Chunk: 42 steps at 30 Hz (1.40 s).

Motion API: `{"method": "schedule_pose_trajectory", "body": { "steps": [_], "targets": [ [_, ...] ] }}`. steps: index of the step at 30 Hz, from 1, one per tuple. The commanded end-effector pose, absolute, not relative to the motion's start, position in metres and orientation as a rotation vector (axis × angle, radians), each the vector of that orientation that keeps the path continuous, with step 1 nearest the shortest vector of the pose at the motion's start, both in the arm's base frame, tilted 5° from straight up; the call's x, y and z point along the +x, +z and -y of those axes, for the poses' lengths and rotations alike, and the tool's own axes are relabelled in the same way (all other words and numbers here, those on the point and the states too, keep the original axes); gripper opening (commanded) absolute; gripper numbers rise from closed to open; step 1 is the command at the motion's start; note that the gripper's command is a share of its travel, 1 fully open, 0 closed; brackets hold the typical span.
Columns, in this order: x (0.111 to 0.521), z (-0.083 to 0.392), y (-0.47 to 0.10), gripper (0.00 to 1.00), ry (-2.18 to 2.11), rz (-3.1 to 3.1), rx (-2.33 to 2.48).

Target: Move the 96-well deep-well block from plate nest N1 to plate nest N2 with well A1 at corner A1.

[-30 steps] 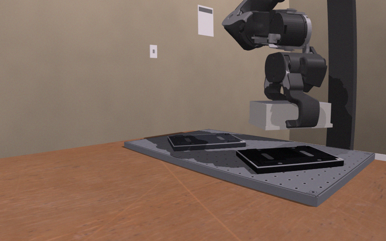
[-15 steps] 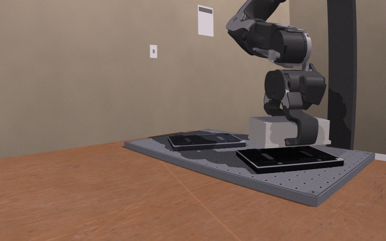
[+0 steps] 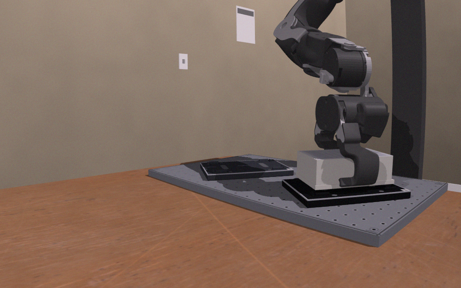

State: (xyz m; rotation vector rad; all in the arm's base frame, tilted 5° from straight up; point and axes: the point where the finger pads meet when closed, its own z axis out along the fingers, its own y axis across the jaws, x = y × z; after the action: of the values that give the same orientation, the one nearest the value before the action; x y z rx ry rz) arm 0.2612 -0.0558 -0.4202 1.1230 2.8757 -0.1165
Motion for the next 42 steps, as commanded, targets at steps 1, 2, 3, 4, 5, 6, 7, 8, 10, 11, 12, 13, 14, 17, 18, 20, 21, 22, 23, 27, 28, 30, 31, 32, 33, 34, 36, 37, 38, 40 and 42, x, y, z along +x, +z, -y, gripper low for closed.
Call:
{"method": "schedule_pose_trajectory", "body": {
  "steps": [1,2,3,4,5,6,7,8,10,11,12,13,14,17,18,20,21,22,23,27,28,30,31,32,33,34,36,37,38,40,42],
  "targets": [
    [0.264,0.0529,-0.4182,0.0,-0.096,-2.874,1.114],
    [0.264,0.0529,-0.4182,0.0,-0.096,-2.874,1.114],
    [0.264,0.0529,-0.4182,0.0,-0.096,-2.874,1.114],
    [0.2648,0.0529,-0.4169,0.0,-0.097,-2.872,1.116],
    [0.2655,0.0528,-0.4156,0.0,-0.097,-2.87,1.119],
    [0.2662,0.0528,-0.4142,0.0,-0.097,-2.869,1.122],
    [0.2669,0.0527,-0.4129,0.0,-0.097,-2.867,1.125],
    [0.2677,0.0527,-0.4116,0.0,-0.097,-2.866,1.128],
    [0.2677,0.0527,-0.4116,0.0,-0.097,-2.866,1.128],
    [0.2677,0.0527,-0.4116,0.0,-0.097,-2.866,1.128],
    [0.2677,0.0527,-0.4116,0.0,-0.097,-2.866,1.128],
    [0.2677,0.0527,-0.4116,0.0,-0.097,-2.866,1.128],
    [0.2677,0.0527,-0.4116,0.0,-0.097,-2.866,1.128],
    [0.2677,0.0527,-0.4116,0.0,-0.097,-2.866,1.128],
    [0.2677,0.0527,-0.4116,0.0,-0.097,-2.866,1.128],
    [0.2677,0.0527,-0.4116,0.0,-0.097,-2.866,1.128],
    [0.2668,0.0528,-0.4121,0.0,-0.099,-2.867,1.127],
    [0.2658,0.053,-0.4126,0.0,-0.1,-2.868,1.125],
    [0.2649,0.0531,-0.4131,0.0,-0.102,-2.869,1.124],
    [0.2631,0.0535,-0.4141,0.0,-0.106,-2.871,1.121],
    [0.2631,0.0535,-0.4141,0.0,-0.106,-2.871,1.121],
    [0.2631,0.0535,-0.4141,0.0,-0.106,-2.871,1.121],
    [0.2631,0.0535,-0.4141,0.0,-0.106,-2.871,1.121],
    [0.2631,0.0535,-0.4141,0.0,-0.106,-2.871,1.121],
    [0.2631,0.0535,-0.4141,0.0,-0.106,-2.871,1.121],
    [0.2631,0.0535,-0.4141,0.0,-0.106,-2.871,1.121],
    [0.2631,0.0535,-0.4141,0.0,-0.106,-2.871,1.121],
    [0.2631,0.0535,-0.4141,0.0,-0.106,-2.871,1.121],
    [0.2638,0.0533,-0.4134,0.0,-0.104,-2.87,1.122],
    [0.2652,0.0529,-0.4119,0.0,-0.1,-2.869,1.122],
    [0.2667,0.0525,-0.4104,0.0,-0.097,-2.868,1.123]
  ]
}}
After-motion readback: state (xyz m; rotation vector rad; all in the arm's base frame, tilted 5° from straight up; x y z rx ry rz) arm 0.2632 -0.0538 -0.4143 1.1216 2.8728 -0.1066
